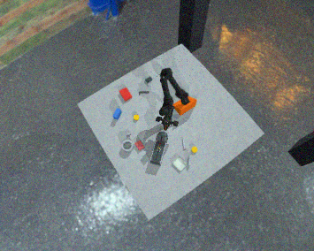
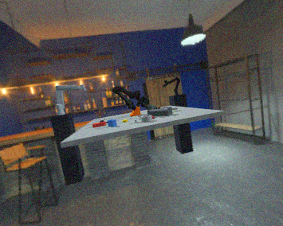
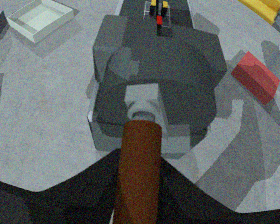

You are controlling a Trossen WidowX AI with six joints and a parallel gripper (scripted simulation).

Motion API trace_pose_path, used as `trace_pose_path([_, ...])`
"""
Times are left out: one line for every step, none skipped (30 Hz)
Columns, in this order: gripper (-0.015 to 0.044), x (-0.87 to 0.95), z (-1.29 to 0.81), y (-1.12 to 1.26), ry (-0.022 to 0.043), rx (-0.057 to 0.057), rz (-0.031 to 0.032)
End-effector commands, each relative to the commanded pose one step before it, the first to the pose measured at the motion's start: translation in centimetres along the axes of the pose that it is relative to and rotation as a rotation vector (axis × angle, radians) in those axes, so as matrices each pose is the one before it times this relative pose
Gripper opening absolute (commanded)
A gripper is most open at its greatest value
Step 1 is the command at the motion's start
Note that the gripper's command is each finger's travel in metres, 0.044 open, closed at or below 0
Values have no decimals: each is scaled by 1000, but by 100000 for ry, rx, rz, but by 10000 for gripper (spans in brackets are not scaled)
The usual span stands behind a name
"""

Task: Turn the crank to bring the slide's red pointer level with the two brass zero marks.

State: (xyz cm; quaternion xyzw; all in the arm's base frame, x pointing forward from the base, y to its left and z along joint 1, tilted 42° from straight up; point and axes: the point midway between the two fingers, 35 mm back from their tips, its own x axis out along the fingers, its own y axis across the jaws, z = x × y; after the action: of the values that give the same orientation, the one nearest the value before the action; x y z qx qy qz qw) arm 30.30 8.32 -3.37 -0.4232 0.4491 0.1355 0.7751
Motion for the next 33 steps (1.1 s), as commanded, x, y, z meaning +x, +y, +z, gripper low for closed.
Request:
trace_pose_path([0,233,-253,862,292,-769,2370])
trace_pose_path([0,16,-14,25,0,0,1])
trace_pose_path([0,16,-15,25,0,0,1])
trace_pose_path([0,17,-15,25,0,0,1])
trace_pose_path([0,17,-15,25,0,0,1])
trace_pose_path([0,18,-16,26,0,0,1])
trace_pose_path([0,18,-16,26,0,0,1])
trace_pose_path([0,19,-17,26,0,0,1])
trace_pose_path([0,19,-17,26,0,0,1])
trace_pose_path([0,20,-18,27,0,0,1])
trace_pose_path([0,21,-19,27,0,0,1])
trace_pose_path([0,21,-19,27,0,0,0])
trace_pose_path([0,22,-20,27,0,0,0])
trace_pose_path([0,22,-20,27,0,0,0])
trace_pose_path([0,23,-21,28,0,0,0])
trace_pose_path([0,24,-22,28,0,0,0])
trace_pose_path([0,24,-22,27,0,0,0])
trace_pose_path([0,25,-23,27,0,0,0])
trace_pose_path([0,26,-24,27,0,0,0])
trace_pose_path([0,27,-24,27,0,0,0])
trace_pose_path([0,27,-25,27,0,0,0])
trace_pose_path([0,28,-26,27,0,0,0])
trace_pose_path([0,29,-27,27,0,0,0])
trace_pose_path([0,29,-27,27,0,0,0])
trace_pose_path([0,30,-28,26,0,0,0])
trace_pose_path([0,31,-29,26,0,0,0])
trace_pose_path([0,31,-29,26,1,0,0])
trace_pose_path([0,32,-30,25,1,0,0])
trace_pose_path([0,32,-30,24,1,0,0])
trace_pose_path([0,34,-32,25,1,0,0])
trace_pose_path([0,36,-33,27,1,0,0])
trace_pose_path([0,37,-34,27,1,0,0])
trace_pose_path([0,38,-35,26,1,-1,0])
